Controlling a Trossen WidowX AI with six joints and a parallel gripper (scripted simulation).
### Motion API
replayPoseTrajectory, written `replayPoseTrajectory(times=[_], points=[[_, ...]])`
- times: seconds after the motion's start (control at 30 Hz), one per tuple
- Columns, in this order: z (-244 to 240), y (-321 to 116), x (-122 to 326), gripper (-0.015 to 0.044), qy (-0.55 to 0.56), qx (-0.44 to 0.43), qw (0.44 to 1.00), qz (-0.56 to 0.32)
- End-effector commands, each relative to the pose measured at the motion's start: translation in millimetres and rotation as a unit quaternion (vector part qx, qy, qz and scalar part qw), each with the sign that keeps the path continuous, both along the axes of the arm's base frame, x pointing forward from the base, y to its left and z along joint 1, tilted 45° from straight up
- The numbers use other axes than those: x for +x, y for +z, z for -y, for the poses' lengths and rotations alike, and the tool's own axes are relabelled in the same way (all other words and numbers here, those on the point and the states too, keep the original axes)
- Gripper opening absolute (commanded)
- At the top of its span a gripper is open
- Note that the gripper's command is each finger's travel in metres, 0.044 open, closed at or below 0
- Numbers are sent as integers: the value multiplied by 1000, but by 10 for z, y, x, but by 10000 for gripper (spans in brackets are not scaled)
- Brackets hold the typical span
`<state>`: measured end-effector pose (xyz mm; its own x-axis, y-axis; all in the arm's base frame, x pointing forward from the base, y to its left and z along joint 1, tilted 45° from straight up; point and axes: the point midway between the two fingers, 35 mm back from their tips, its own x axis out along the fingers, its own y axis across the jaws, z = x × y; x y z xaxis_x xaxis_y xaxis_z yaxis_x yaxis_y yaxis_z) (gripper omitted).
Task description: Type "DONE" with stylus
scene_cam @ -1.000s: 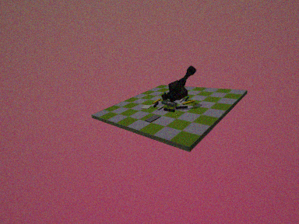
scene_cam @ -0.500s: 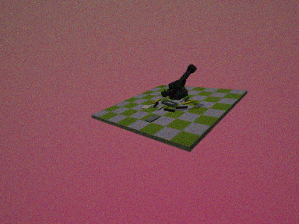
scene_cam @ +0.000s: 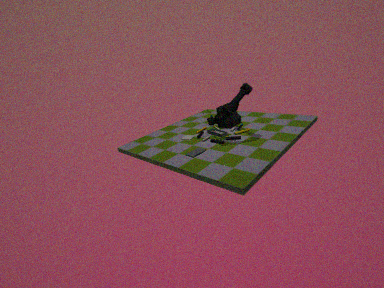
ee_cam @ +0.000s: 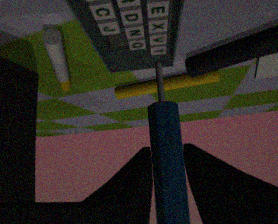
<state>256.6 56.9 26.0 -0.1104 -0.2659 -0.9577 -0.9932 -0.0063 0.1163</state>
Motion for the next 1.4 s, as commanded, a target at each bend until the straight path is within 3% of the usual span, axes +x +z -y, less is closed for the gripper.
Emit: replayPoseTrajectory(times=[0.0,0.37,0.47,0.5,1.37], points=[[-30,14,26,0,-2,0,1000,0],[-159,-127,10,0,-2,1,1000,0],[-175,-135,27,79,-2,1,1000,0],[-177,-136,28,81,-2,1,1000,0],[-210,-156,30,81,-2,1,1000,0]])
